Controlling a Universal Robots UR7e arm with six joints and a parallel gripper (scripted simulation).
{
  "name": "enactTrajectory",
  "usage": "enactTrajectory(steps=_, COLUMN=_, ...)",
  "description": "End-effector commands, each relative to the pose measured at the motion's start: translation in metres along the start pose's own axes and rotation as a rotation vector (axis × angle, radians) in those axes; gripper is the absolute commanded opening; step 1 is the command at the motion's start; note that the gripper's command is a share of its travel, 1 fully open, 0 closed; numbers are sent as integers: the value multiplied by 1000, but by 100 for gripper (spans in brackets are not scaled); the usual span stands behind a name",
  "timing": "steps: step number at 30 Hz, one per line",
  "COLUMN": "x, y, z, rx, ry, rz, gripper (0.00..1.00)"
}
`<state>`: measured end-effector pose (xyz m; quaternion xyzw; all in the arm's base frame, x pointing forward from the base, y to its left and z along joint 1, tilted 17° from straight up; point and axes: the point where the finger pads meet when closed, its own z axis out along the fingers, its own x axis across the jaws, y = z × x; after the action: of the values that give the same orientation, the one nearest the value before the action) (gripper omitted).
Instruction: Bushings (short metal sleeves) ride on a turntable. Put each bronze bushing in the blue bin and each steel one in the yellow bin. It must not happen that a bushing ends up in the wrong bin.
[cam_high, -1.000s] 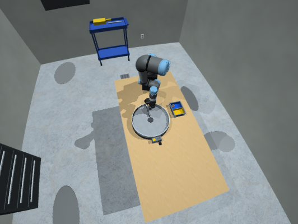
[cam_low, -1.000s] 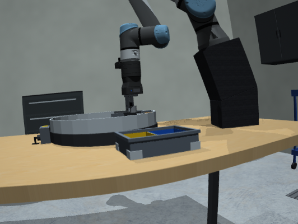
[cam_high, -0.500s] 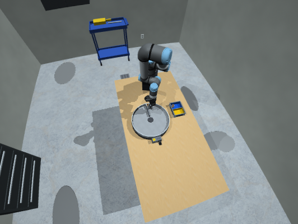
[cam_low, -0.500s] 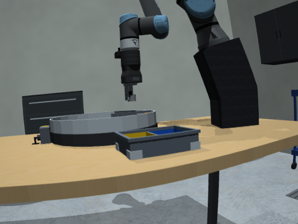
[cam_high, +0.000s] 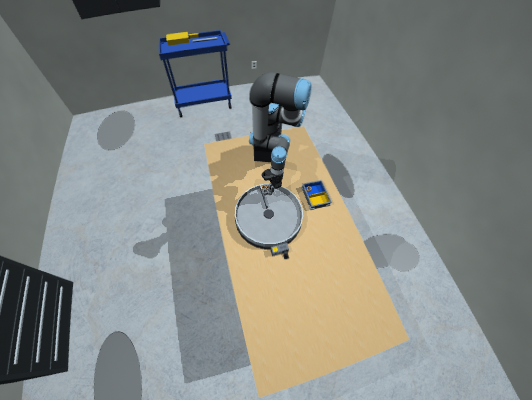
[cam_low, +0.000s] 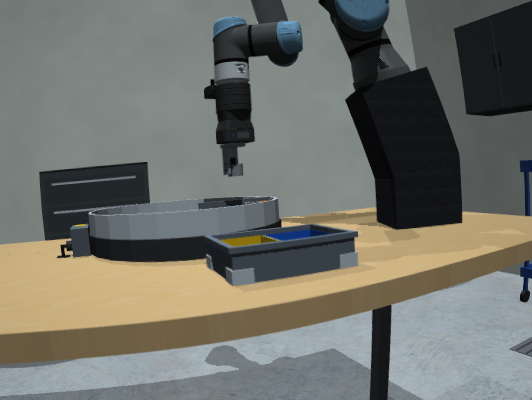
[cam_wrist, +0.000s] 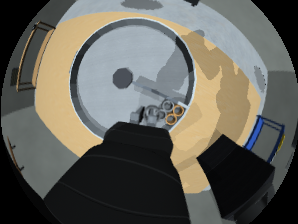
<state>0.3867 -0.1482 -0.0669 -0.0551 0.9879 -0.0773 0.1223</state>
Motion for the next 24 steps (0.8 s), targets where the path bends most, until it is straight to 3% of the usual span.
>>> enactTrajectory(steps=1, x=-16, y=26, z=0, rx=2, ry=1, rz=1, gripper=0)
enactTrajectory(steps=3, x=-16, y=26, z=0, rx=2, ry=1, rz=1, gripper=0)
enactTrajectory(steps=8, x=-40, y=69, z=0, rx=2, ry=1, rz=1, gripper=0)
enactTrajectory(steps=14, x=-42, y=72, z=0, rx=2, ry=1, rz=1, gripper=0)
enactTrajectory(steps=19, x=-67, y=117, z=0, rx=2, ry=1, rz=1, gripper=0)
enactTrajectory(steps=23, x=-68, y=118, z=0, rx=2, ry=1, rz=1, gripper=0)
enactTrajectory(steps=24, x=-73, y=127, z=0, rx=2, ry=1, rz=1, gripper=0)
